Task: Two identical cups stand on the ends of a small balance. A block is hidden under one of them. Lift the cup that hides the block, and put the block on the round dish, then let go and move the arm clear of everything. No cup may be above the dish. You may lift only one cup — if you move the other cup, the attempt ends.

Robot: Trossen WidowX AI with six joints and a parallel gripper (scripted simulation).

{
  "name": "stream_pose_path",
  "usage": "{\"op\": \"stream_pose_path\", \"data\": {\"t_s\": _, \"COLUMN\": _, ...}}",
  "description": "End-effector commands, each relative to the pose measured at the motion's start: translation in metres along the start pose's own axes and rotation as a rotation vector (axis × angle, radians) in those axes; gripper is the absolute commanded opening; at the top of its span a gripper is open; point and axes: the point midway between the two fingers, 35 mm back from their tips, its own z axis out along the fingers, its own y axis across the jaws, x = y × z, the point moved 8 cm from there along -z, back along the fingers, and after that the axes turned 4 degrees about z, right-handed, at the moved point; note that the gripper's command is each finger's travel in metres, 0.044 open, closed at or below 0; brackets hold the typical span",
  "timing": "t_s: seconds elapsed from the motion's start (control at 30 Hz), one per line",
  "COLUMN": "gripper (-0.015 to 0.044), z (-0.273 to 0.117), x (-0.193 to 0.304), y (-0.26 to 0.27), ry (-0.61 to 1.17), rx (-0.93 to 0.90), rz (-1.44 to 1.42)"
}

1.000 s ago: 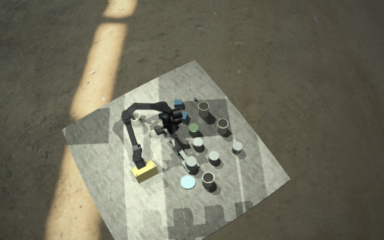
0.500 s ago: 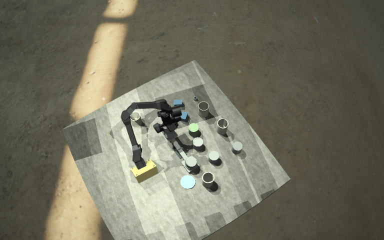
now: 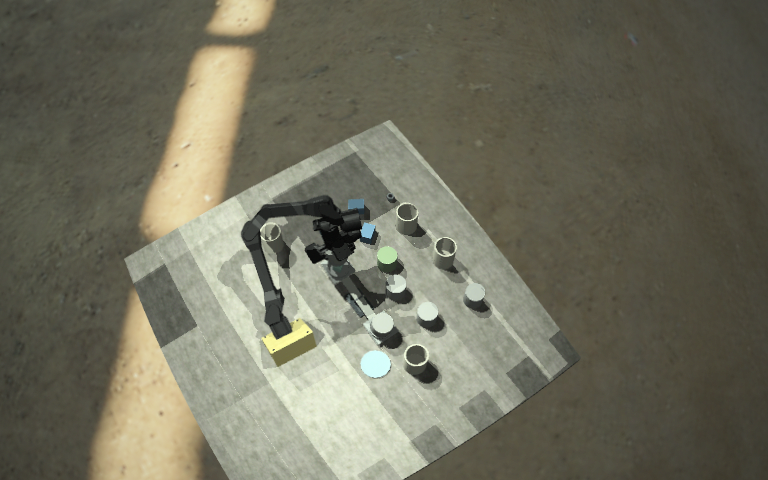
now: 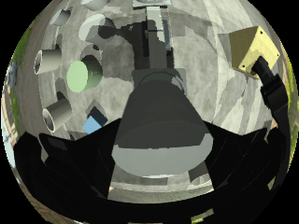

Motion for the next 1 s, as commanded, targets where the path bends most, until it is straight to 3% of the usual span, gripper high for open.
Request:
{"op": "stream_pose_path", "data": {"t_s": 0.0, "gripper": 0.0, "z": -0.008, "x": 0.0, "y": 0.0, "ry": -0.006, "rx": -0.012, "rz": -0.002}}
{"op": "stream_pose_path", "data": {"t_s": 0.6, "gripper": 0.0, "z": -0.031, "x": 0.001, "y": -0.005, "ry": -0.009, "rx": -0.03, "rz": 0.013}}
{"op": "stream_pose_path", "data": {"t_s": 0.97, "gripper": 0.0, "z": -0.024, "x": 0.001, "y": -0.004, "ry": -0.002, "rx": -0.02, "rz": 0.015}}
